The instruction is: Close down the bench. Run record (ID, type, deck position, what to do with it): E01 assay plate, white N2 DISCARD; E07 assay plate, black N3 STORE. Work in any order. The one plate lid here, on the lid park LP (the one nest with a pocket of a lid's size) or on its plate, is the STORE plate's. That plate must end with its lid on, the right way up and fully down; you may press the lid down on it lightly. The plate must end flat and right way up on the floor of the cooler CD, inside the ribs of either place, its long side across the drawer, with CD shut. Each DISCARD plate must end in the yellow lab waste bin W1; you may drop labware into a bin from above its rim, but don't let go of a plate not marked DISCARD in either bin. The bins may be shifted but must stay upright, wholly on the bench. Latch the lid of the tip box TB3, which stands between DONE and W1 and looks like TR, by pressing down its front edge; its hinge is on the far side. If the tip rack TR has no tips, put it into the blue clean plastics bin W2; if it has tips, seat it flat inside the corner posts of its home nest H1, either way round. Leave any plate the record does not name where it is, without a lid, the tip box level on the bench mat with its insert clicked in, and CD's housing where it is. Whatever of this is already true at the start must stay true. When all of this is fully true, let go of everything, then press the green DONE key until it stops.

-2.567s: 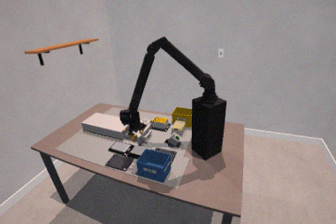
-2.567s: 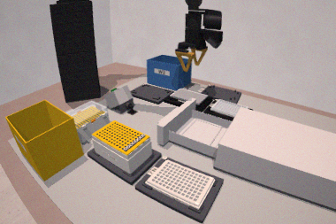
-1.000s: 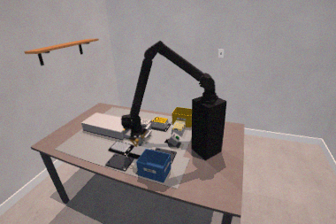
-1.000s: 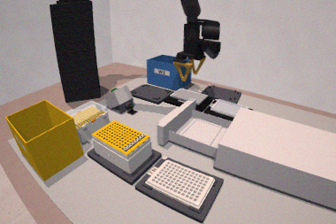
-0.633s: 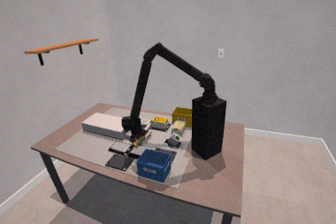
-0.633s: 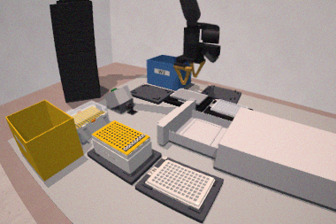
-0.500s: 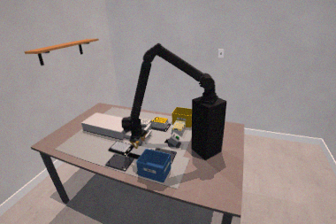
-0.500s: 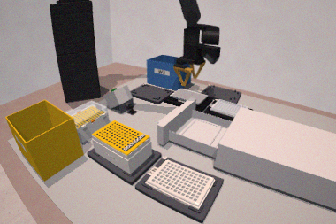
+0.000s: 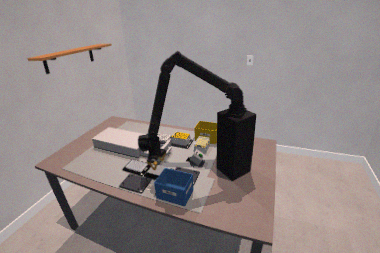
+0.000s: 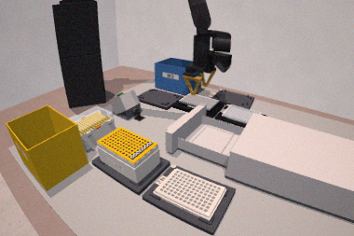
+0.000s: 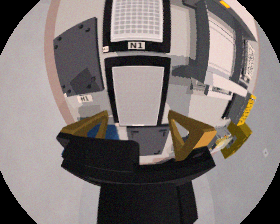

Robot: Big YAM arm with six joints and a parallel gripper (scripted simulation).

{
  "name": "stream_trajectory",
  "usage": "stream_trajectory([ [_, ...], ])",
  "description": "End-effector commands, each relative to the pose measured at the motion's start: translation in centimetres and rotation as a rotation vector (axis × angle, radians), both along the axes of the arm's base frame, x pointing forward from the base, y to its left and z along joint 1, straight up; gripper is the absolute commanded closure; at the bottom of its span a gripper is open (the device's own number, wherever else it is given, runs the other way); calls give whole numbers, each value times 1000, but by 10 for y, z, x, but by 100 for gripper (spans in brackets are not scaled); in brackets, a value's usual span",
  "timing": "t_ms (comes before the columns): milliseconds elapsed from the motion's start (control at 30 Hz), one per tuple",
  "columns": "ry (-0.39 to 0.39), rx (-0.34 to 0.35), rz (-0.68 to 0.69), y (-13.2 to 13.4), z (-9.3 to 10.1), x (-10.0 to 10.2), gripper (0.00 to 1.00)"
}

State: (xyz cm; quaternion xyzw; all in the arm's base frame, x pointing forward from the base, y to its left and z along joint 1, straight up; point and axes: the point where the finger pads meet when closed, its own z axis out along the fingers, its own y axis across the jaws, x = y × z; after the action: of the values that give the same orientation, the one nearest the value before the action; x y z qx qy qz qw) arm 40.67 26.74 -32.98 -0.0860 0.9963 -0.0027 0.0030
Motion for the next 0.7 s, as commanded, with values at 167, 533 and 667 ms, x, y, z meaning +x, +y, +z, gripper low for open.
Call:
stream_trajectory([
  [167, -28, 19, 10, 7, -9, 16, 0],
  [533, -26, 17, 9, 6, -24, 15, 0],
  [667, -21, 14, 10, 6, -26, 14, 0],
])
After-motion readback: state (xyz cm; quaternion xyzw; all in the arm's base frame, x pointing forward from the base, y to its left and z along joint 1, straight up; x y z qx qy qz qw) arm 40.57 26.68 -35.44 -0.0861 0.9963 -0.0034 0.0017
